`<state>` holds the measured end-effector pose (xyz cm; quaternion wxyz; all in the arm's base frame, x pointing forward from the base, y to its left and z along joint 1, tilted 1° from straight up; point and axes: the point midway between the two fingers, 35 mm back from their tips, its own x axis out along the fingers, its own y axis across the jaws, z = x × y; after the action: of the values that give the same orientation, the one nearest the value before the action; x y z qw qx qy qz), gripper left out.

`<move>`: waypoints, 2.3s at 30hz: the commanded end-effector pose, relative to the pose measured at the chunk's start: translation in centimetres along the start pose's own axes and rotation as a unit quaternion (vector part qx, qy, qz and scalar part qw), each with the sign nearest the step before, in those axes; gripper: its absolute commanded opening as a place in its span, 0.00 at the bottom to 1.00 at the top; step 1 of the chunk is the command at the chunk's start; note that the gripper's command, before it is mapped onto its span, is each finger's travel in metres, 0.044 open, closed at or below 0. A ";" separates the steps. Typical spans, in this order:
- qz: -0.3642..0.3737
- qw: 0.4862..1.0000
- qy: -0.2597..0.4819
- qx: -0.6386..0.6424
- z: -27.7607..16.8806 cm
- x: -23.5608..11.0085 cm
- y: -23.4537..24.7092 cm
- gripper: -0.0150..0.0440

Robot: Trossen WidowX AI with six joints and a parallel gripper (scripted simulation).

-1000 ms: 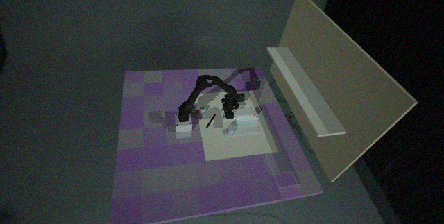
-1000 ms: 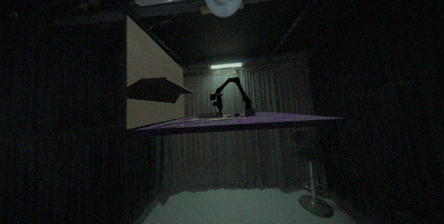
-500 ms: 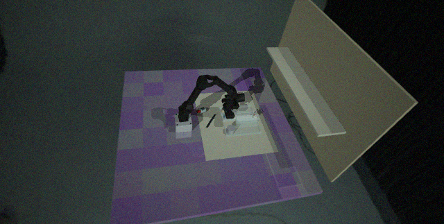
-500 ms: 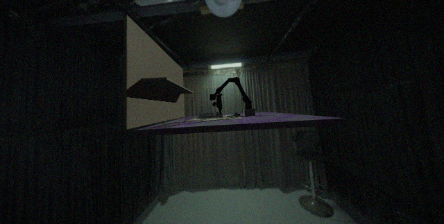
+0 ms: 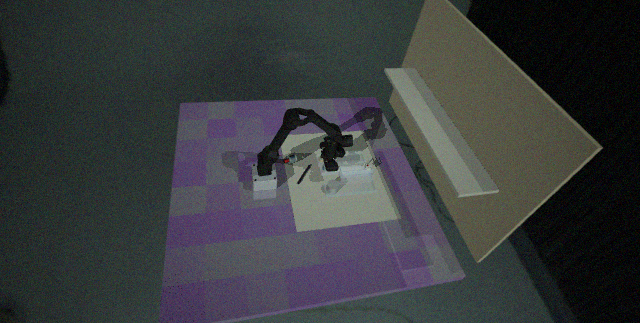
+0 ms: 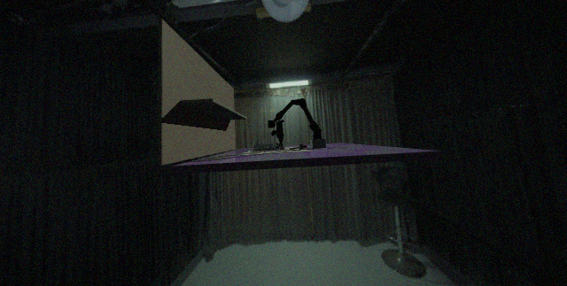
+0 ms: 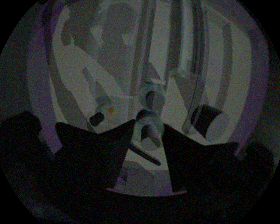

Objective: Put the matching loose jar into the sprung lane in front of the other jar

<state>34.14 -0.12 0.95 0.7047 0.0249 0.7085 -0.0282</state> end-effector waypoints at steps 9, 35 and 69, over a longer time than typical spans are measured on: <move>0.001 1.000 -0.012 -0.002 0.6 0.4 0.1 0.25; 0.001 1.000 -0.012 -0.002 0.5 1.2 0.1 0.25; 0.001 1.000 -0.012 -0.002 0.1 1.8 0.1 0.25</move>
<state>34.04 -0.12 -0.88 0.7087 0.0250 0.7045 -0.0280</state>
